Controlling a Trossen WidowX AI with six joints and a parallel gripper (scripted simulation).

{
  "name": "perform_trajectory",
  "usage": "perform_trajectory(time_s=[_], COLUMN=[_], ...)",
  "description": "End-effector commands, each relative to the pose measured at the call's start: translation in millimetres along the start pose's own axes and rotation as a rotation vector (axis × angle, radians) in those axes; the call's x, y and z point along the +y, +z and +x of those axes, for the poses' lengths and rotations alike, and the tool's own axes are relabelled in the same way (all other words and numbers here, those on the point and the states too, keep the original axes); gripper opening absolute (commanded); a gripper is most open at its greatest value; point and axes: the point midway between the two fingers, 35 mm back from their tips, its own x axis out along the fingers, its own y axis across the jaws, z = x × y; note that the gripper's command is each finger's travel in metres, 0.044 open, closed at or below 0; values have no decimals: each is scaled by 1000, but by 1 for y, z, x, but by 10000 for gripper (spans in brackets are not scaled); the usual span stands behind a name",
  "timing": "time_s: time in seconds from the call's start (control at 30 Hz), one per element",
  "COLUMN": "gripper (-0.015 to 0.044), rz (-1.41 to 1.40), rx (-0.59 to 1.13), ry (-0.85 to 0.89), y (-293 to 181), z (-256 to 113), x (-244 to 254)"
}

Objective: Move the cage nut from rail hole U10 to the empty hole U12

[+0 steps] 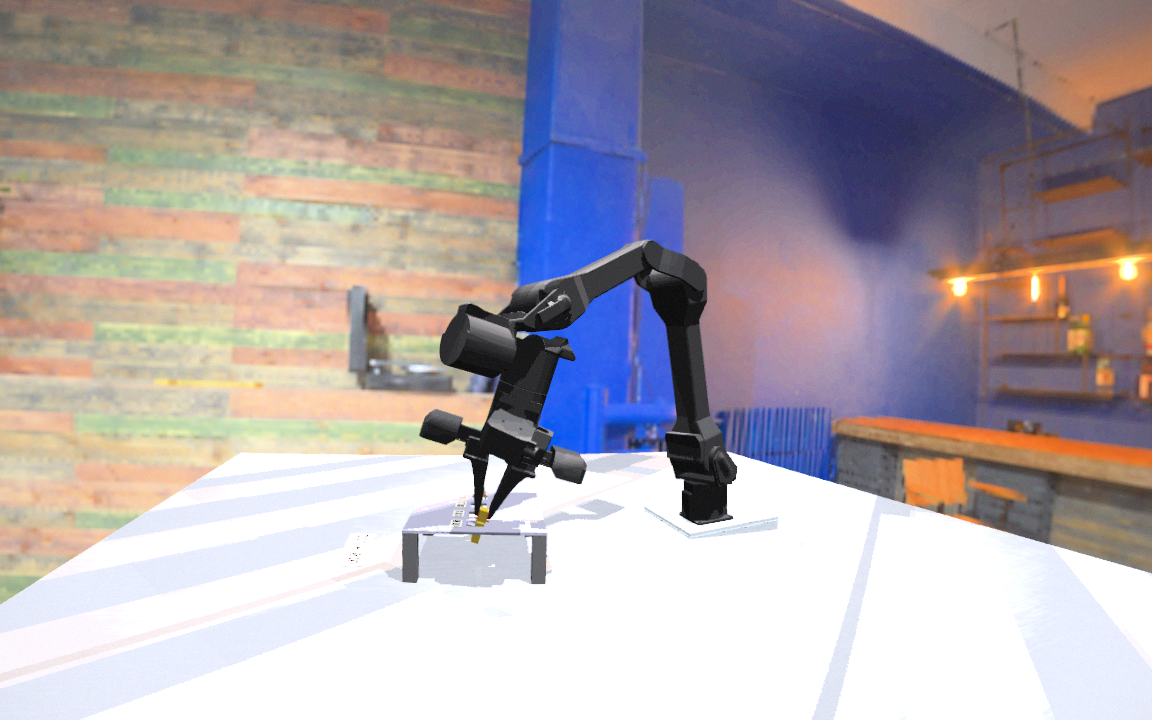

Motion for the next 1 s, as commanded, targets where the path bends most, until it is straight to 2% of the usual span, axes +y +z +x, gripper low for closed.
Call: perform_trajectory(time_s=[0.0,0.97], gripper=[33,33], rz=[8,8], rx=[-2,-2], ry=[-13,-38], y=[0,-1], z=[-3,-4], x=[-2,0])
